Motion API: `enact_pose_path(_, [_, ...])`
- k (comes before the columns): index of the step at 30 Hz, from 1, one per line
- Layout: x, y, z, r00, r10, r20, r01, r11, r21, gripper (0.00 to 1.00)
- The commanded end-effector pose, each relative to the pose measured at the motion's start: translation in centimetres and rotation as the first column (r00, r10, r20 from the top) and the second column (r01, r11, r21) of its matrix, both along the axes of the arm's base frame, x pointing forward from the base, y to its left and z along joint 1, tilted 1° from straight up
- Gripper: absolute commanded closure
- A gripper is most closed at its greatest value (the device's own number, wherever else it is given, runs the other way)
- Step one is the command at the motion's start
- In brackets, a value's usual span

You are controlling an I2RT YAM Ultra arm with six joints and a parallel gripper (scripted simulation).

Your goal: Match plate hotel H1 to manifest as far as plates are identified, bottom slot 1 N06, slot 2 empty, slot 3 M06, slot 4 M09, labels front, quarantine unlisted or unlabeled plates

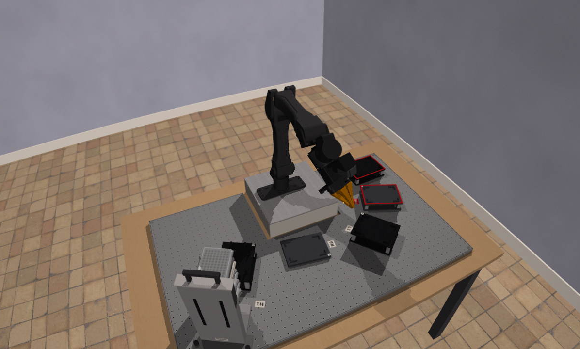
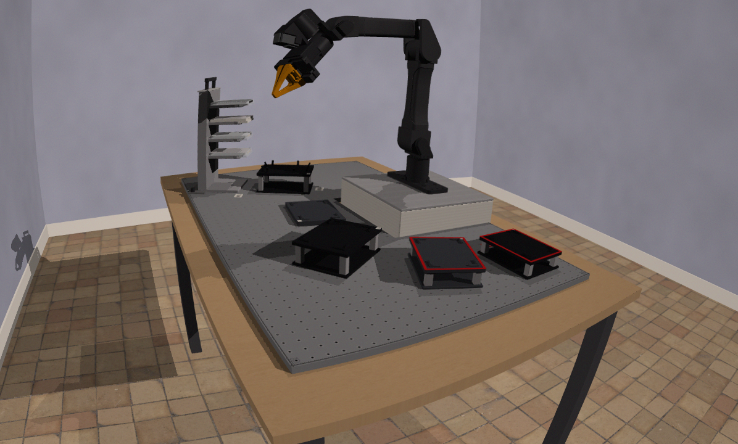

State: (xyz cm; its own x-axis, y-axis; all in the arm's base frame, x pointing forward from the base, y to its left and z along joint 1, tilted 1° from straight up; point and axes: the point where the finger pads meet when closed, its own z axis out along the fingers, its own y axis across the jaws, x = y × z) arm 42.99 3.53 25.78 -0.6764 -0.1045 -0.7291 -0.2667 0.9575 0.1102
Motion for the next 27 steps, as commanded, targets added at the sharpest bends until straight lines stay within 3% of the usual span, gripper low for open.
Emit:
enact_pose_path(1, [-0.1, 0.1, -0.1, 0.999, -0.021, -0.050, 0.021, 1.000, -0.007, 1.00])
enact_pose_path(3, [-0.5, -0.7, -0.3, 0.997, -0.041, -0.060, 0.041, 0.999, -0.010, 1.00])
enact_pose_path(4, [-1.5, -1.0, -1.2, 0.996, -0.048, -0.076, 0.047, 0.999, -0.010, 1.00])
enact_pose_path(5, [-1.1, -0.9, 0.1, 0.997, -0.052, -0.060, 0.051, 0.999, -0.014, 1.00])
enact_pose_path(7, [-1.1, -0.9, 0.1, 0.997, -0.052, -0.060, 0.051, 0.999, -0.014, 1.00])
enact_pose_path(8, [-0.9, -0.6, -1.5, 0.992, -0.051, -0.119, 0.049, 0.999, -0.019, 1.00])
enact_pose_path(11, [-1.4, -1.1, -2.0, 0.985, -0.072, -0.155, 0.069, 0.997, -0.027, 1.00])
enact_pose_path(12, [-2.6, -1.5, -2.8, 0.982, -0.080, -0.168, 0.077, 0.997, -0.028, 1.00])
enact_pose_path(13, [-2.1, -1.3, -1.8, 0.984, -0.083, -0.159, 0.079, 0.996, -0.032, 1.00])
enact_pose_path(14, [-2.0, -1.1, -3.1, 0.974, -0.084, -0.210, 0.078, 0.996, -0.039, 1.00])
enact_pose_path(17, [-2.6, -1.7, -3.6, 0.964, -0.106, -0.245, 0.097, 0.994, -0.050, 1.00])
enact_pose_path(18, [-3.8, -1.9, -4.3, 0.960, -0.112, -0.258, 0.103, 0.993, -0.051, 1.00])
enact_pose_path(19, [-3.3, -1.9, -3.1, 0.963, -0.117, -0.244, 0.107, 0.993, -0.056, 1.00])
enact_pose_path(20, [-3.2, -1.7, -4.6, 0.947, -0.117, -0.299, 0.102, 0.993, -0.065, 1.00])
enact_pose_path(22, [-3.7, -1.6, -5.0, 0.933, -0.126, -0.338, 0.106, 0.991, -0.078, 1.00])
enact_pose_path(26, [-4.4, -2.2, -4.5, 0.930, -0.146, -0.336, 0.125, 0.989, -0.085, 1.00])
enact_pose_path(27, [-4.4, -2.1, -5.7, 0.912, -0.149, -0.383, 0.121, 0.988, -0.095, 1.00])
